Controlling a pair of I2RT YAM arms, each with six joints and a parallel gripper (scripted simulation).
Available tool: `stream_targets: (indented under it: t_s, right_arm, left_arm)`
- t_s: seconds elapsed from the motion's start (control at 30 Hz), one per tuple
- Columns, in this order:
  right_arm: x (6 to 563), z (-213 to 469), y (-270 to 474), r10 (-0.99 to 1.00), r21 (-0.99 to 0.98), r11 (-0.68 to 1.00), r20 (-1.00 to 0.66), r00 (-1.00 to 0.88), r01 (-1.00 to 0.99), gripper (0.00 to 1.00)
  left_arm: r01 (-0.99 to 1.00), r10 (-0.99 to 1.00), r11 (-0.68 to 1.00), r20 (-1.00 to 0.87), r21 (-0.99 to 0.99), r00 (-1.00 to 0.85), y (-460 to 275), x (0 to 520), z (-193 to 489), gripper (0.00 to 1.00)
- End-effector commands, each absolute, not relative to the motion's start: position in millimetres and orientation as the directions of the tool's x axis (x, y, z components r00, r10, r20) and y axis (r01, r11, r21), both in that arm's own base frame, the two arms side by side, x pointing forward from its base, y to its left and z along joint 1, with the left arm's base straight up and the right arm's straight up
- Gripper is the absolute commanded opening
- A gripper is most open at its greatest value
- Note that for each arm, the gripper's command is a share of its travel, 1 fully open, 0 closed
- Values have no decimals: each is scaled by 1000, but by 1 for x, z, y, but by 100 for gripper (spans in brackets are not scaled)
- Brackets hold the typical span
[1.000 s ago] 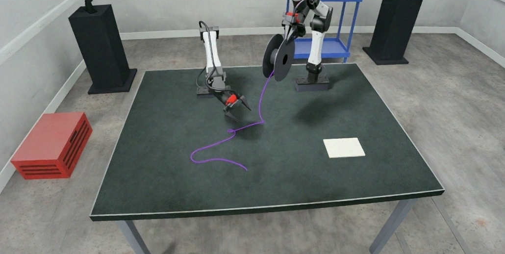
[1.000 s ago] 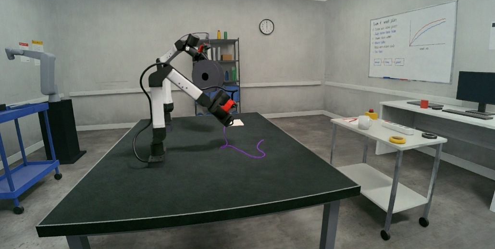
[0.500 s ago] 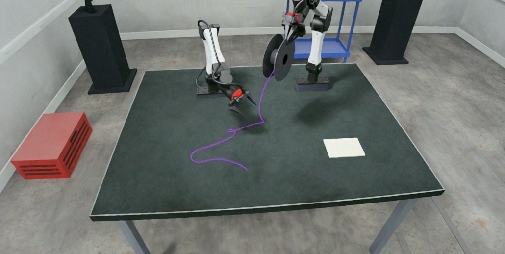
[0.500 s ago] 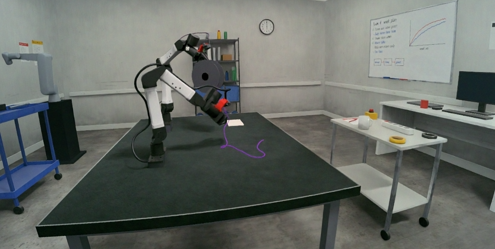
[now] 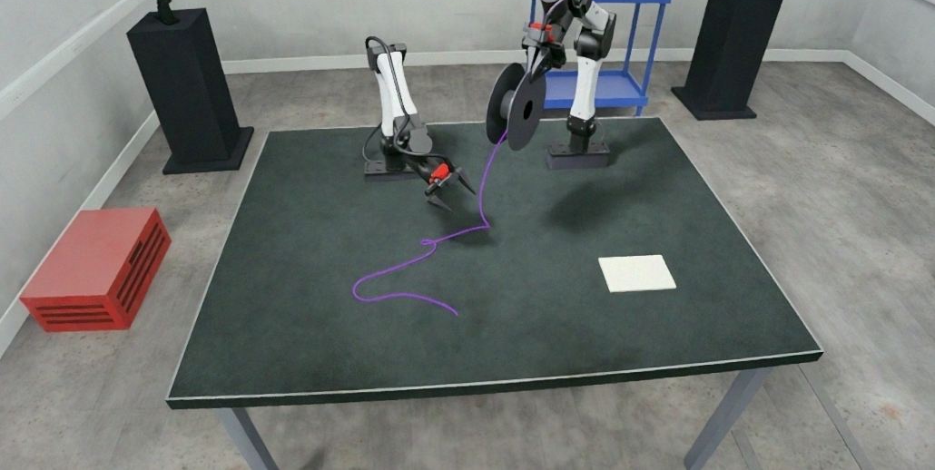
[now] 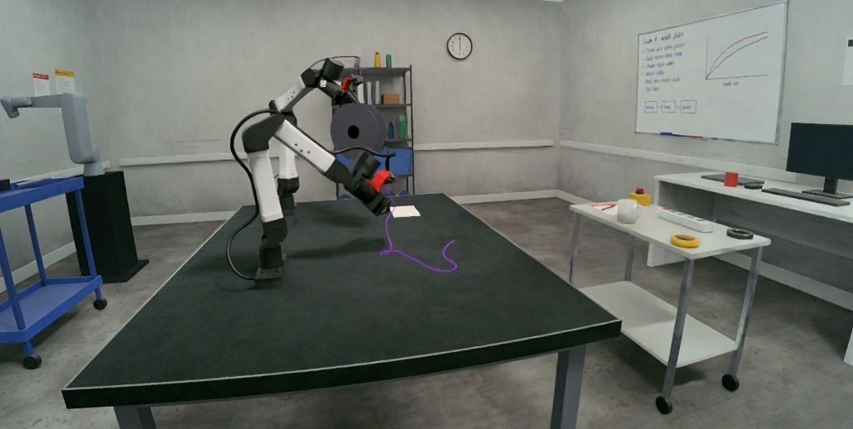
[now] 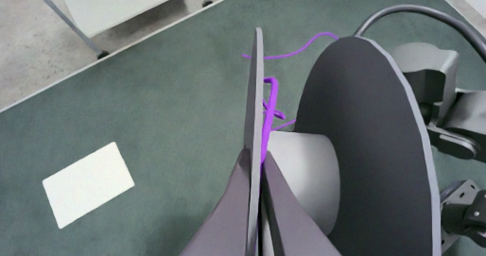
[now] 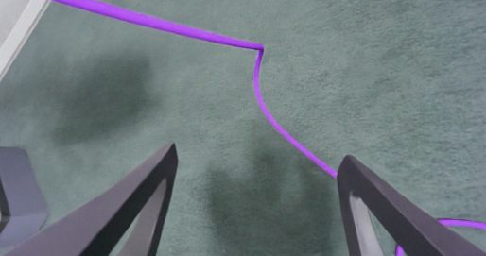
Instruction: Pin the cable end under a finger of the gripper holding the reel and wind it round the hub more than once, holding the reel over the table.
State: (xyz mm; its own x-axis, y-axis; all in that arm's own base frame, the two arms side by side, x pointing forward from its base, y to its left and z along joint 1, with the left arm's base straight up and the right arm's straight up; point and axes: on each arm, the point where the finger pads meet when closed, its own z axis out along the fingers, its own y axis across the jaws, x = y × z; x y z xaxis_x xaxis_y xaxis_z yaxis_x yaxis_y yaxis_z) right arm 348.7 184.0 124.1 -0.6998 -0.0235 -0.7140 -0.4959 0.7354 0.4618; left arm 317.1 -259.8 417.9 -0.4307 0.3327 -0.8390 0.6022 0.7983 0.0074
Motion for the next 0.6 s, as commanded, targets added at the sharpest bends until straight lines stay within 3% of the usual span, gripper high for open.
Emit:
stream_targets:
  t_s: [0.0,0.57]
  right_arm:
    - [362,147,186,-9,438,730,-762,-647,-526,80]
    - [365,138,194,-14,446,728,-750,-661,-521,80]
  left_arm:
    - [605,288,796,-877,-4,-385,-263,322,440,0]
    - [605,288,796,-877,-4,-385,-263,322,440,0]
